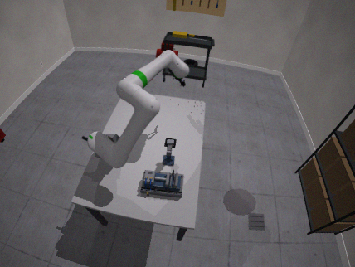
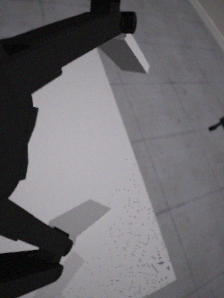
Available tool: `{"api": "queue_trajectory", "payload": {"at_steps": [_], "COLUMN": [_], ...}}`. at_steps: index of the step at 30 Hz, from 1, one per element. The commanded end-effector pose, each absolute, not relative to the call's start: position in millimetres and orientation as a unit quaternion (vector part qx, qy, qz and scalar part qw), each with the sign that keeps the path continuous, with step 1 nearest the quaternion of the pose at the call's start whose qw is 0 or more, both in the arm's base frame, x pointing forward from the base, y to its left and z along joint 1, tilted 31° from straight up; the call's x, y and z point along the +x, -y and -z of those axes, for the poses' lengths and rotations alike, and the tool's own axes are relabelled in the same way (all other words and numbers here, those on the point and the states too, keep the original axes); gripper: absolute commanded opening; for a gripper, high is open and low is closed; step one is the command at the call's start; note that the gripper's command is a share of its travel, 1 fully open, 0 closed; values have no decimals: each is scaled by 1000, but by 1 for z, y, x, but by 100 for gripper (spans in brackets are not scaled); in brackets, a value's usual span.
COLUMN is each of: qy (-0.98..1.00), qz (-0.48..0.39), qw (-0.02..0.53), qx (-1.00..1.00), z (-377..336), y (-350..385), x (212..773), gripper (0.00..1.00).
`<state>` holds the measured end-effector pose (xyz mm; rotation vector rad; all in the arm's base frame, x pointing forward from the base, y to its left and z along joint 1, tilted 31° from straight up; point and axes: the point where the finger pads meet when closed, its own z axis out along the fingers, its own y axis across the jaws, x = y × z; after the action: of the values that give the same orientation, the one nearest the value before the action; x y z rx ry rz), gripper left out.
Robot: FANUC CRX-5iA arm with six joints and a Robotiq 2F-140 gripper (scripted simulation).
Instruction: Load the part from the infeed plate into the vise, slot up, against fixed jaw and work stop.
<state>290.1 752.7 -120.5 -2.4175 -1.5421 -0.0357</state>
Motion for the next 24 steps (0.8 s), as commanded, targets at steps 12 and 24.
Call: {"api": "queue_trajectory", "payload": {"at_steps": [12,24], "qy": [533,603], "qz": [13,-6], "qw": [137,31], "qx": [-835,-797], "z": [120,114], "y": [-753,-647], "x": [290,324], "gripper": [100,100]}}
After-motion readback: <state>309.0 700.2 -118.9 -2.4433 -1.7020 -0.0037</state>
